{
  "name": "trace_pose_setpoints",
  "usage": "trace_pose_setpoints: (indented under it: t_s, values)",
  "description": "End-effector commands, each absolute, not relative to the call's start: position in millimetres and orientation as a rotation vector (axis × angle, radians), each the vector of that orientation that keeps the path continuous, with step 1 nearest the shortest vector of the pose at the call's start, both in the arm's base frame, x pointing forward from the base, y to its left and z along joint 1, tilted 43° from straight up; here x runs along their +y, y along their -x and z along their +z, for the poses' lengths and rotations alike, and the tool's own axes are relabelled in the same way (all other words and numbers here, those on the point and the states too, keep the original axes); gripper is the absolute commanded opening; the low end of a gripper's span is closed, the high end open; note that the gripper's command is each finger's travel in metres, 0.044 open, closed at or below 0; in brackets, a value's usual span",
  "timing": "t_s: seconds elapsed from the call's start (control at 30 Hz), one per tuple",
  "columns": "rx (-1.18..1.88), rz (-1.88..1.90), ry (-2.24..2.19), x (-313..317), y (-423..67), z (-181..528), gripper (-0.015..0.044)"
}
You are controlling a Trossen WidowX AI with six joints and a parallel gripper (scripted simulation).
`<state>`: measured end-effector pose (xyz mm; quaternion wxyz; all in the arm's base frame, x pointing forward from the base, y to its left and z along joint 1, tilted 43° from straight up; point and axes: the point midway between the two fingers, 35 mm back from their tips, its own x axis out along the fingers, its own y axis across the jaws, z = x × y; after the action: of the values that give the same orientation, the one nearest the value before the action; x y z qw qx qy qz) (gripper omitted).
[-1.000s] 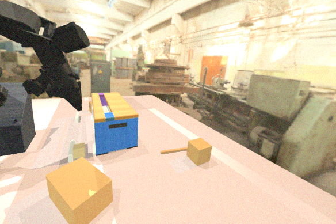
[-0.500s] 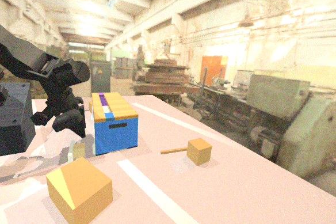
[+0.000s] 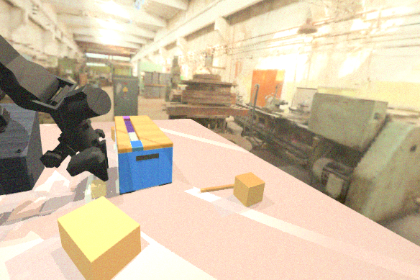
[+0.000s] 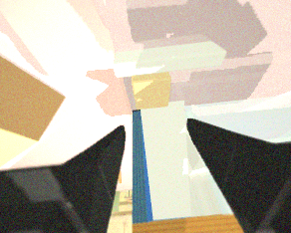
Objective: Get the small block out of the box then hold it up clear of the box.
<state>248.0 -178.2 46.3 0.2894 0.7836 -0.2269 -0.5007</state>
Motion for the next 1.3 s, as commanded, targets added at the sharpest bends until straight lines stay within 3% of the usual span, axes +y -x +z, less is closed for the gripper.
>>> trace_pose_setpoints:
  t_s: [0.0,0.83,1.1,1.2,1.27]
  values:
    - [-0.596,-1.336,-2.089,-182,-248,40,0.0285]
    - [-0.598,-1.334,-2.087,-207,-242,13,0.0285]
    - [-0.598,-1.334,-2.087,-207,-242,13,0.0075]
    - [-0.598,-1.334,-2.087,-207,-242,13,0.0055]
    - [-0.578,-1.331,-2.074,-207,-243,14,0.0003]
